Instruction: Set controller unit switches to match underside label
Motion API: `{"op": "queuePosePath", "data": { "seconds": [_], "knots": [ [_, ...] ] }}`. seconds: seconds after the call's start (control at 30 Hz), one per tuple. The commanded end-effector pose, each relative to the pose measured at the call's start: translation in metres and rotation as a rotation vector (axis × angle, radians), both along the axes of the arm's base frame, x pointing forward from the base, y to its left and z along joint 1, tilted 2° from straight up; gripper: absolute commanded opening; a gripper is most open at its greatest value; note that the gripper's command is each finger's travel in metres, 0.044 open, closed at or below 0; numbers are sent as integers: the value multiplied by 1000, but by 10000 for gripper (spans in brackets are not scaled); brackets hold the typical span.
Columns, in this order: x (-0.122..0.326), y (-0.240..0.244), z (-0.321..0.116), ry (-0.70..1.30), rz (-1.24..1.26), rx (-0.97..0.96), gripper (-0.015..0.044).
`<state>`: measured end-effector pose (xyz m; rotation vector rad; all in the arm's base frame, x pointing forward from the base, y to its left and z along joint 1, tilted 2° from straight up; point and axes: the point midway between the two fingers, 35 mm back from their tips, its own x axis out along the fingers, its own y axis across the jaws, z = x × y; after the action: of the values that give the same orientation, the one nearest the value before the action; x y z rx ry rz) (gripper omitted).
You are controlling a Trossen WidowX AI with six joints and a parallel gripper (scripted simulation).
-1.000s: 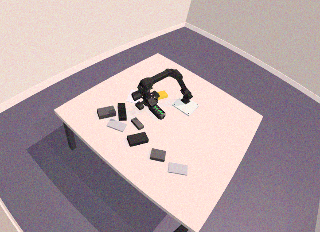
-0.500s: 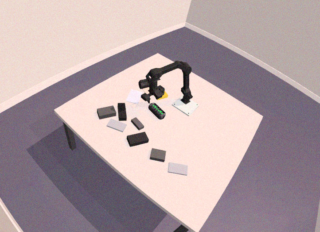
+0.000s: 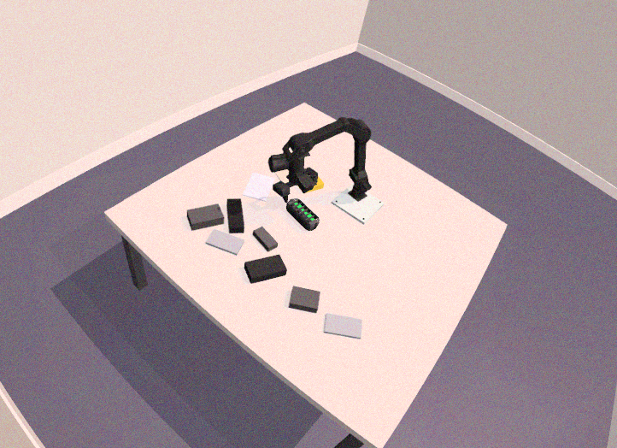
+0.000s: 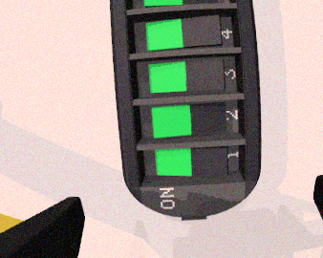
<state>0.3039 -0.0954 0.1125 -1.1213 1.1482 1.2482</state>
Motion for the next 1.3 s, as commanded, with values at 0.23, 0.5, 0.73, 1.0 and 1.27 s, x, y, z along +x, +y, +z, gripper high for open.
{"op": "queuePosePath", "data": {
  "seconds": [0.23,0.5,0.73,1.0,1.27],
  "knots": [
    [-1,-1,-17,-30,0,25,440],
    [-2,-1,-30,-46,-4,39,440],
    [-3,-2,-41,-61,-7,51,440],
    [-3,-2,-45,-66,-8,55,335],
    [-3,-2,-45,-66,-8,55,327]
  ]
}}
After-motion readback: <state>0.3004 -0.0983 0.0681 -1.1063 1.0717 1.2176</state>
